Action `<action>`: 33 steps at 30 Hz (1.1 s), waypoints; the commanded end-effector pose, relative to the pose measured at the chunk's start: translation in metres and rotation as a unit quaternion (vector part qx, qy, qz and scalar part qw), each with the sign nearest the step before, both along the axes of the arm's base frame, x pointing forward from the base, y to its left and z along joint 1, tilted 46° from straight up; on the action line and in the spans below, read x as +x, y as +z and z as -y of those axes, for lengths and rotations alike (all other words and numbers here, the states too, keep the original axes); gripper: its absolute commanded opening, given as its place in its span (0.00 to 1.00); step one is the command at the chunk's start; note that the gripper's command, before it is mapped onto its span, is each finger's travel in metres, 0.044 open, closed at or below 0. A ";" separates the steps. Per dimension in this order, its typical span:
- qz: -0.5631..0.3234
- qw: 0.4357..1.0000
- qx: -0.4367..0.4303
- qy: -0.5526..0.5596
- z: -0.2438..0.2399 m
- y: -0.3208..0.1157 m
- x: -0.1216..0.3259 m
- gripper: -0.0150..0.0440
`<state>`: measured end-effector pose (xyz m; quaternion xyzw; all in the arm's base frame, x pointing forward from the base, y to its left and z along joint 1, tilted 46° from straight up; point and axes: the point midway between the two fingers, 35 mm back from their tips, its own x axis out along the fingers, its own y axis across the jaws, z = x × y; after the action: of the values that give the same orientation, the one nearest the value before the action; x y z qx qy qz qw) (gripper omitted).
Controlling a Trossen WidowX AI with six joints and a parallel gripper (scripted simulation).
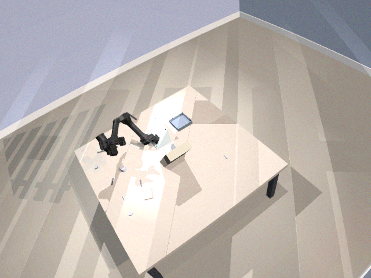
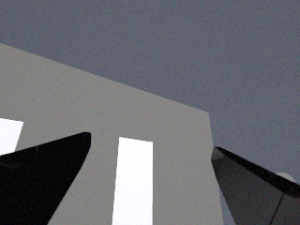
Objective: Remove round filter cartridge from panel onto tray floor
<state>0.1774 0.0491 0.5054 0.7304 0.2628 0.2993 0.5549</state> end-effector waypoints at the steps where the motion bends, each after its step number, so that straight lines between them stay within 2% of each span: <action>1: 0.001 1.000 0.001 0.000 0.000 0.000 0.001 0.89; 5: 0.026 0.999 0.023 0.004 0.002 0.005 0.015 0.71; 11: 0.064 0.996 0.065 -0.025 0.001 0.003 0.067 0.44; 16: 0.054 0.993 0.036 -0.095 -0.009 -0.028 0.123 0.43; 22: 0.021 0.985 -0.067 -0.156 -0.035 -0.083 0.168 0.43; 28: -0.007 0.960 -0.214 -0.180 -0.067 -0.142 0.189 0.43; 33: -0.030 0.907 -0.377 -0.184 -0.088 -0.201 0.194 0.43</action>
<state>0.3673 0.1153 0.3641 0.6308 0.1858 0.1208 0.7437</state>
